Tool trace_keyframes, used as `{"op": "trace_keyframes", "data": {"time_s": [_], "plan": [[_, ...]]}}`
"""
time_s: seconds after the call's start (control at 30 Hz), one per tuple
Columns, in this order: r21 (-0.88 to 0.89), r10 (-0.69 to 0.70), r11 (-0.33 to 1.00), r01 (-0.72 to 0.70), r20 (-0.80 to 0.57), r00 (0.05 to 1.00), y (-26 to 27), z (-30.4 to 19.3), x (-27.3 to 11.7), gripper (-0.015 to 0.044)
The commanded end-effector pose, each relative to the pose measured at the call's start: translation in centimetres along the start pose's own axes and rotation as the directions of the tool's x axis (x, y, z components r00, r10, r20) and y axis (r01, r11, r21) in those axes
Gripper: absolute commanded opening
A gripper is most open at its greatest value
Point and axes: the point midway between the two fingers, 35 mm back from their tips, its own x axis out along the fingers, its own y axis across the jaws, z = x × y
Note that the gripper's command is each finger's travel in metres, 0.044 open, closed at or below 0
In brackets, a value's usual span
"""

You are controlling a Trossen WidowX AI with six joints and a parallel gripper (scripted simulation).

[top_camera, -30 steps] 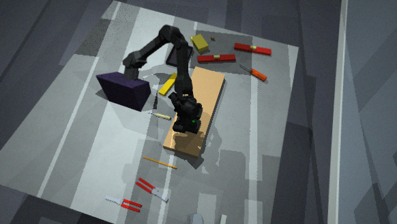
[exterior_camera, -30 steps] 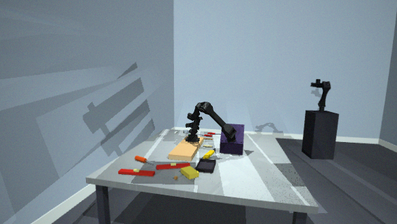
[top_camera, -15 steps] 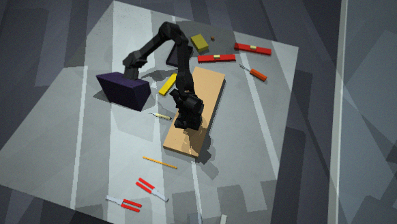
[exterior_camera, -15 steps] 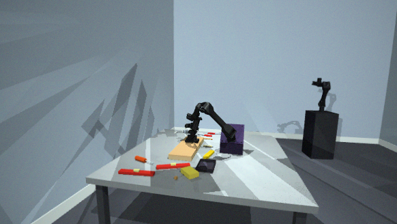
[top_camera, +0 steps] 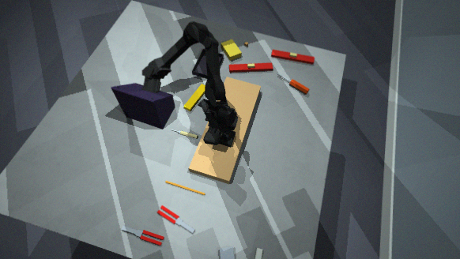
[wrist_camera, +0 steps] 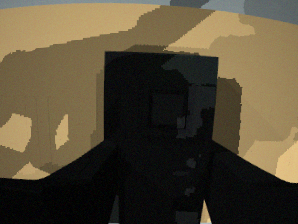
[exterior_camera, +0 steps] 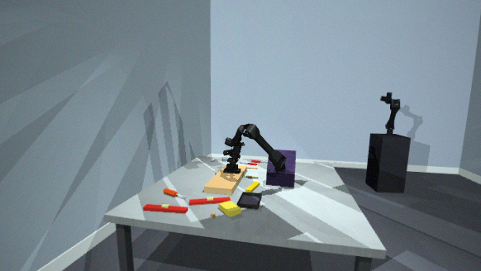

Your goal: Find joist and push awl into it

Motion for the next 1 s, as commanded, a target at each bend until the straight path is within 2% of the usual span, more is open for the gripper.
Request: {"op": "trace_keyframes", "data": {"time_s": [0.0, 0.97], "plan": [[0.002, 0.006, 1.0, -0.006, -0.001, 1.0, 0.7, 0.0, 0.1, 0.0], [0.003, 0.008, 1.0, -0.008, -0.001, 1.0, 4.6, 0.0, 0.1, 0.0]]}}
